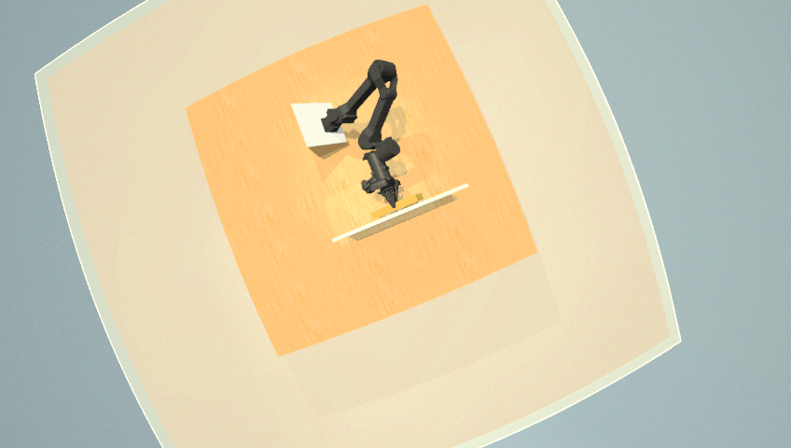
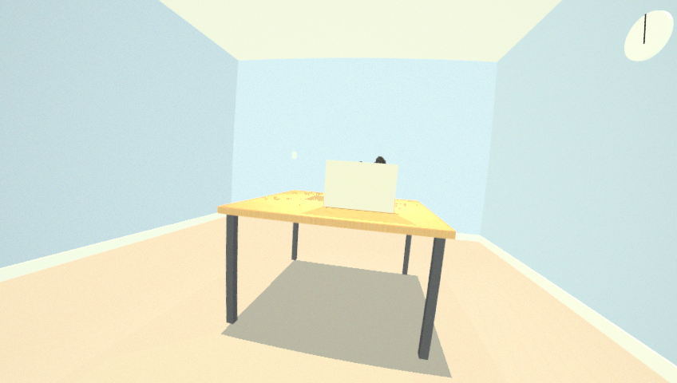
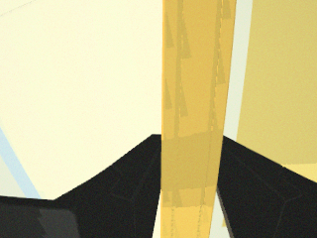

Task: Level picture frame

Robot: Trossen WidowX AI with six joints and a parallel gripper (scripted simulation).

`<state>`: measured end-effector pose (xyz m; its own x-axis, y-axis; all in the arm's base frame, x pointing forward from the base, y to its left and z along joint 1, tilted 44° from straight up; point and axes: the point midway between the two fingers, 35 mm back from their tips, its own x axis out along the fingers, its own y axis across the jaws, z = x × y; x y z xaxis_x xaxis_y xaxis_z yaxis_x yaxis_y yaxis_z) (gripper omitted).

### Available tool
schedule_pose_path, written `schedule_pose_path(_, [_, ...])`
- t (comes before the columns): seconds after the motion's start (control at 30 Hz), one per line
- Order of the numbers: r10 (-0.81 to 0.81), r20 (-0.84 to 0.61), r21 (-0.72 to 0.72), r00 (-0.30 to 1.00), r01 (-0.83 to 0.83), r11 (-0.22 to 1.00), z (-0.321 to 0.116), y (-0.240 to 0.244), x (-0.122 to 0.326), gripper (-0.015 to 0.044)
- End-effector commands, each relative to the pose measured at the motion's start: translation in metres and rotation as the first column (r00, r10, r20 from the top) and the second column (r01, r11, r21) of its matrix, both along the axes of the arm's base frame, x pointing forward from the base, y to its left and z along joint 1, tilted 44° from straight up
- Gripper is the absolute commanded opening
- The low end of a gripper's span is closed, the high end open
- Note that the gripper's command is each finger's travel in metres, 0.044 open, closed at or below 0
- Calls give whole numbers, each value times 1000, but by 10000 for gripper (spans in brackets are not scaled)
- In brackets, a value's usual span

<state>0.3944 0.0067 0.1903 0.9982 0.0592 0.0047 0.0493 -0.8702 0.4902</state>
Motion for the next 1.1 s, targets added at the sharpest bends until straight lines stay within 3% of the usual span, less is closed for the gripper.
schedule_pose_path(0.0, [-11,9,3,1000,11,1000,3,-3,1,0])
schedule_pose_path(1.07, [-11,9,4,1000,11,1000,0,1,0,0])
